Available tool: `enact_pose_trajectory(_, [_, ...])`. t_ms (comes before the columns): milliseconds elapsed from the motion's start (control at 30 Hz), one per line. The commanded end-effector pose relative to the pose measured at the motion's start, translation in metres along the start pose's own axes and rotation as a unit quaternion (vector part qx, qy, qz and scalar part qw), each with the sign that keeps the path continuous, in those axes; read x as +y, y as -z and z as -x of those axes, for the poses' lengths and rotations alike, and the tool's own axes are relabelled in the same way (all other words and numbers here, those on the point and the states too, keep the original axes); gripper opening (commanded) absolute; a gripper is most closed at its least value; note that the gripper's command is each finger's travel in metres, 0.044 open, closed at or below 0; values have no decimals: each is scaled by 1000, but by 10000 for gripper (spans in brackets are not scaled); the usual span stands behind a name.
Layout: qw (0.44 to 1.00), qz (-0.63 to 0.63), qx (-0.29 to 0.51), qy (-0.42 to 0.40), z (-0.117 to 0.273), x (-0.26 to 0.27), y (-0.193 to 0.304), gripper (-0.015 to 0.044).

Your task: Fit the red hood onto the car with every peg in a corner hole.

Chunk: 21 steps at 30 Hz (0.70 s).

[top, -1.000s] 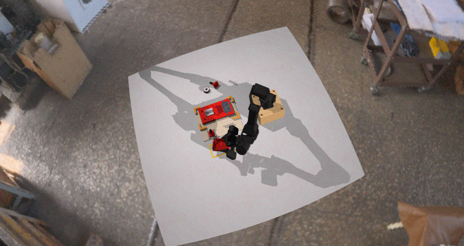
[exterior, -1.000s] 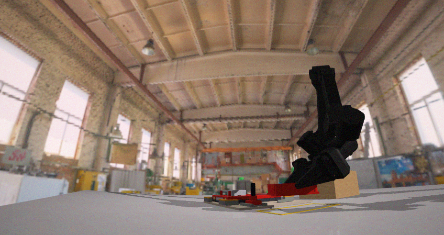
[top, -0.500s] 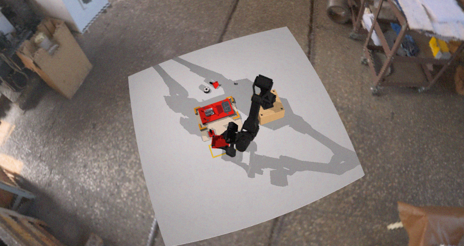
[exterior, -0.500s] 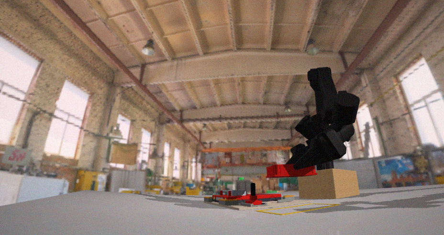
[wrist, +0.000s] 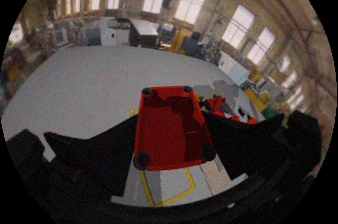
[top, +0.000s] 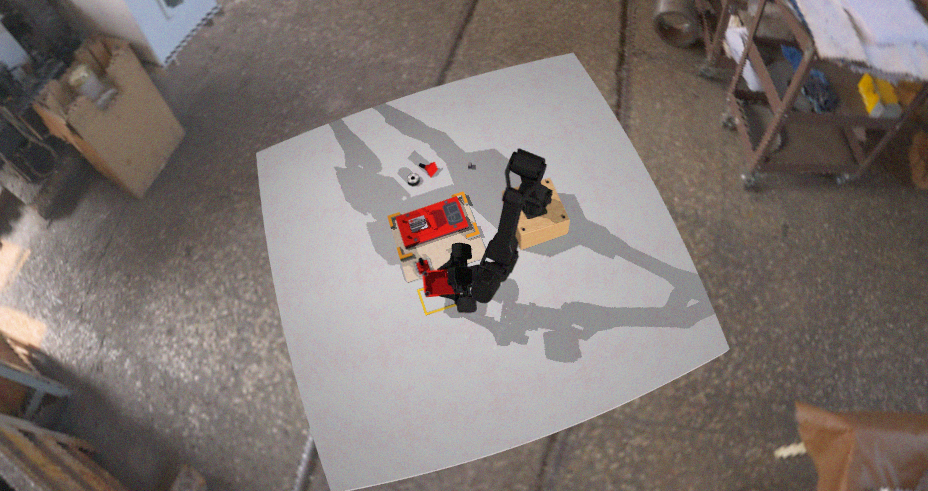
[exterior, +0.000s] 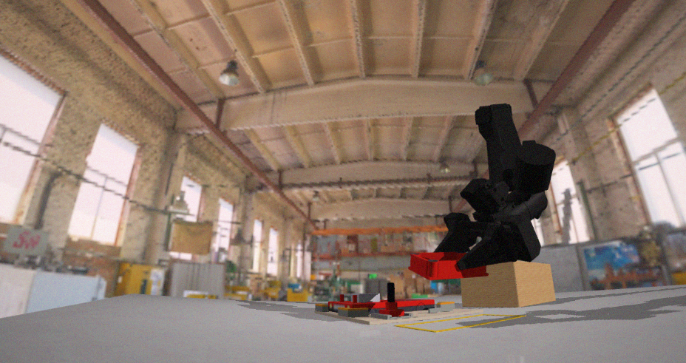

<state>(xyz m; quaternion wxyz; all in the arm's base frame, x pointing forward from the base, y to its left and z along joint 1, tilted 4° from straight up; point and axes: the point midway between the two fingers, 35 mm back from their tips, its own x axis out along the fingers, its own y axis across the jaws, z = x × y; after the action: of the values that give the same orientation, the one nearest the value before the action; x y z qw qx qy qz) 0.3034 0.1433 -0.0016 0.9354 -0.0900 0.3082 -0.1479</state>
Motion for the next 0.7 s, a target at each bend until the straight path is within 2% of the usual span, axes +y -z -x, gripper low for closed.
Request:
enact_pose_trajectory(0, [999, 50, 0, -1, 0, 0, 0, 0])
enact_pose_trajectory(667, [943, 333, 0, -1, 0, 1, 0, 0])
